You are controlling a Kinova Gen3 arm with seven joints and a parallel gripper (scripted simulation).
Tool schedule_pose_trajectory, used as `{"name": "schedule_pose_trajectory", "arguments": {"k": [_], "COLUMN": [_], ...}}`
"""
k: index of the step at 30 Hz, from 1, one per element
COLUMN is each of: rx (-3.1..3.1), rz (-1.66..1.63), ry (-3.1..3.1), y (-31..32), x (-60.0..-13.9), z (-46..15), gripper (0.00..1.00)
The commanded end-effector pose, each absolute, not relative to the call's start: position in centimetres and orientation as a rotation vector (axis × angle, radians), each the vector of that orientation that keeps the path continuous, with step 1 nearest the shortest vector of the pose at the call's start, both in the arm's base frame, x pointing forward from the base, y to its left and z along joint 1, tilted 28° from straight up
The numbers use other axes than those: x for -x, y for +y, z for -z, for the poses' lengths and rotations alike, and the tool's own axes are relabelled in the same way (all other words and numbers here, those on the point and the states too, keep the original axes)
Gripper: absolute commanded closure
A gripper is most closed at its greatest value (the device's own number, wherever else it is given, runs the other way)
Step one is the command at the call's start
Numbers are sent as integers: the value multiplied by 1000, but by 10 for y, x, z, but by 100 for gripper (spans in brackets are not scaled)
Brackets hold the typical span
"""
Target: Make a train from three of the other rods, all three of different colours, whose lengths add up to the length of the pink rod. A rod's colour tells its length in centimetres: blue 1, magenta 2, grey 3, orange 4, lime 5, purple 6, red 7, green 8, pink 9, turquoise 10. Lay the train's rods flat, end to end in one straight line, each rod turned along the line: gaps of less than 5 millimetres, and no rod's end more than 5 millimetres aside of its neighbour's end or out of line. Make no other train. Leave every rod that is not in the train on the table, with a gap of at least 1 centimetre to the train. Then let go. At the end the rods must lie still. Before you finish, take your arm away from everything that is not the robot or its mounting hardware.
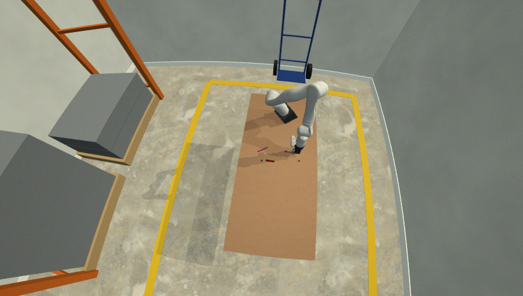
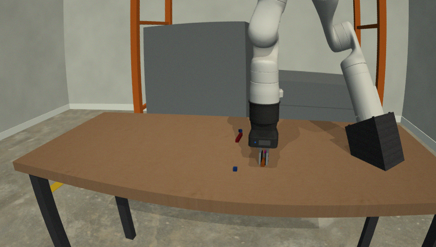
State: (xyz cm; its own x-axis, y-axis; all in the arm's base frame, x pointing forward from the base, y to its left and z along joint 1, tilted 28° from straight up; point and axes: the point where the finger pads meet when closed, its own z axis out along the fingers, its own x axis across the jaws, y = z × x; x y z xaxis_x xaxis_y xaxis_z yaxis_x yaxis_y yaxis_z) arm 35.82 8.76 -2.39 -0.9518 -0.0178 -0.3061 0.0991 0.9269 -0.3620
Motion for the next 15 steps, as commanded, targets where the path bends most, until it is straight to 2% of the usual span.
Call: {"name": "schedule_pose_trajectory", "arguments": {"k": [1,8,9,11,12,14,15], "rx": [-60,-60,-60,-60,-60,-60,-60], "rz": [543,543,543,543,543,543,543], "ry": [2779,2779,2779,2779,2779,2779,2779], "y": [88,88,88,88,88,88,88], "x": [-358,-358,-358,-358,-358,-358,-358], "z": [24,24,24,24,24,24,24], "gripper": [76,76,70,70,64,64,58]}}
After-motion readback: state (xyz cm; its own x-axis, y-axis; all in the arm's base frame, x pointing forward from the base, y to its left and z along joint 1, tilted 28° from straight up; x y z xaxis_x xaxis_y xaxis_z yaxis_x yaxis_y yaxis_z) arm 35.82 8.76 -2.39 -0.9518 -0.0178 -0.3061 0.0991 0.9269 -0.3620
